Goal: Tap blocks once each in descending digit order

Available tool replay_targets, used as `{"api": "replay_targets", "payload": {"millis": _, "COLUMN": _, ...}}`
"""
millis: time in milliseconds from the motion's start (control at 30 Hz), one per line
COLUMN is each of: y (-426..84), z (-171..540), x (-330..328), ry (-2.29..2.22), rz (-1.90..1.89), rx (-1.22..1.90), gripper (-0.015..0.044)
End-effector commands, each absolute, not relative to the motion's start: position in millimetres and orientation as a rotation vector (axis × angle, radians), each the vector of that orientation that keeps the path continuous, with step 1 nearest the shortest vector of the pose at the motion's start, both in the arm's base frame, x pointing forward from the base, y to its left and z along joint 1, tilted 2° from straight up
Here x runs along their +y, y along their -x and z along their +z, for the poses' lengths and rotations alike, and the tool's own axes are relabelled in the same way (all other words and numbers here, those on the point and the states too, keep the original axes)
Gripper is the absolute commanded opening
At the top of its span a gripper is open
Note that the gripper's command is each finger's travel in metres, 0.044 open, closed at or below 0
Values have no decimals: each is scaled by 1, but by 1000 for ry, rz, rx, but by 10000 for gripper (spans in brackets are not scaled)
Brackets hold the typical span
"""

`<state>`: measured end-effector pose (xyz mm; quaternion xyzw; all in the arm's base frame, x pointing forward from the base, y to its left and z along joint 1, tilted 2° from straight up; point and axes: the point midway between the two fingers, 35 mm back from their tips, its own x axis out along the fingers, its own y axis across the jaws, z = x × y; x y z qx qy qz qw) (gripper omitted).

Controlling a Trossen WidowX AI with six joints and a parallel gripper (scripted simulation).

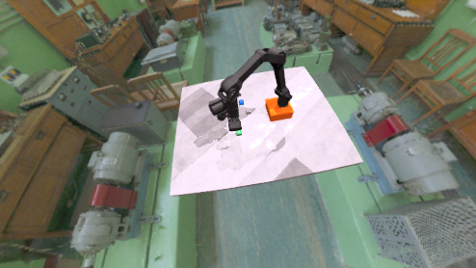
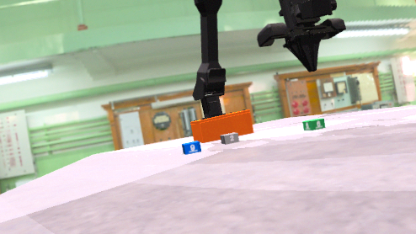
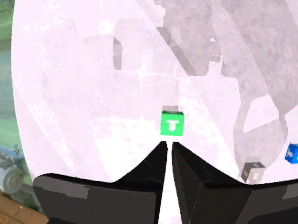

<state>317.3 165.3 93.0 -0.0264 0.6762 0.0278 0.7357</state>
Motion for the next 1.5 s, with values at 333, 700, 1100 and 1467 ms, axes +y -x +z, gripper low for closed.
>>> {"api": "replay_targets", "payload": {"millis": 333, "y": -311, "z": 20, "x": 162, "ry": 76, "rz": 37, "rx": 1531, "gripper": 20}}
{"api": "replay_targets", "payload": {"millis": 700, "y": -312, "z": 2, "x": 161, "ry": 76, "rz": 37, "rx": 1531, "gripper": 20}}
{"api": "replay_targets", "payload": {"millis": 1100, "y": -312, "z": -8, "x": 161, "ry": 76, "rz": 37, "rx": 1531, "gripper": 20}}
{"api": "replay_targets", "payload": {"millis": 1467, "y": -314, "z": 0, "x": 163, "ry": 70, "rz": 44, "rx": 1522, "gripper": 20}}
